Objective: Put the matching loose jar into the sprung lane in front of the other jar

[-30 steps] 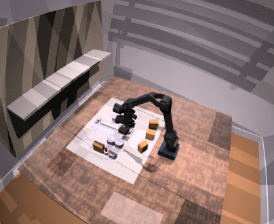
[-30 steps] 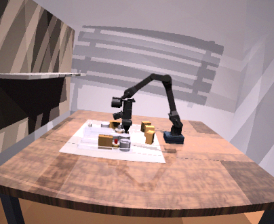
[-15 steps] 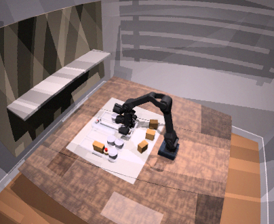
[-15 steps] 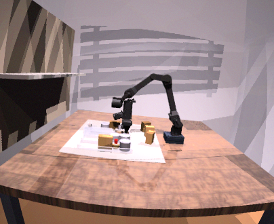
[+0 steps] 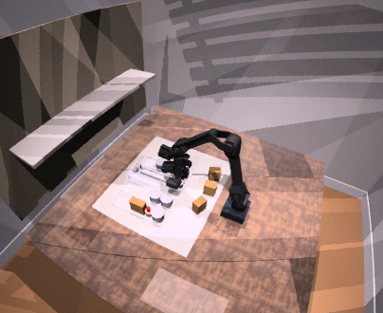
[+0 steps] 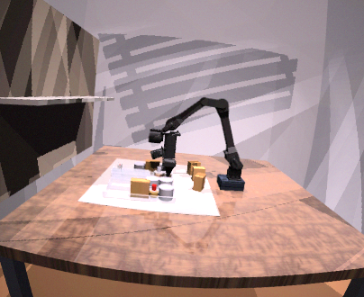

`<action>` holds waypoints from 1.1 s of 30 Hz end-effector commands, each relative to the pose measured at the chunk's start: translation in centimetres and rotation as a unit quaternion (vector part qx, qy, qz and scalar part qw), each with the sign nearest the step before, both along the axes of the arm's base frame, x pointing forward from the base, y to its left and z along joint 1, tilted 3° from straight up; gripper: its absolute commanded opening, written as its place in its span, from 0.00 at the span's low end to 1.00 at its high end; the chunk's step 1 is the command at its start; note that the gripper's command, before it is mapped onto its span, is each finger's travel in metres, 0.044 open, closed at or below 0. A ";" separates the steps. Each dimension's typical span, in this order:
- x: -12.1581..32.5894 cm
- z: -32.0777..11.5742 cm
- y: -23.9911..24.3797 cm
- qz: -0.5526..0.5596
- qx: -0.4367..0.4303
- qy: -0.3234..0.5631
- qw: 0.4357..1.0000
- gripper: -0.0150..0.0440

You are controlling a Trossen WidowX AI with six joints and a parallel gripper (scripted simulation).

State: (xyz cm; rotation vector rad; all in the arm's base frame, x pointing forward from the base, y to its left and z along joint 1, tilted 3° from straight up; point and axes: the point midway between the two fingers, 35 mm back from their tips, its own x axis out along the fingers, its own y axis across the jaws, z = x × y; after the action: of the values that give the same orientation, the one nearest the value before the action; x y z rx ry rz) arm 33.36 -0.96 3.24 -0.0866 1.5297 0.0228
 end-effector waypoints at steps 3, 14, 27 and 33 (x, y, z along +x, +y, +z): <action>0.1 0.0 0.0 0.000 0.000 -0.004 1.000 0.25; -0.1 0.0 -0.1 0.000 0.000 -0.004 1.000 0.25; -0.5 0.0 0.0 0.000 0.000 -0.004 1.000 0.25; -0.5 0.0 0.0 0.000 0.000 -0.004 1.000 0.25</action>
State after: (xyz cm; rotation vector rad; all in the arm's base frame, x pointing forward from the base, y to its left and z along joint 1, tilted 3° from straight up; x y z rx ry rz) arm 32.94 -0.99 3.20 -0.0860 1.5213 0.0217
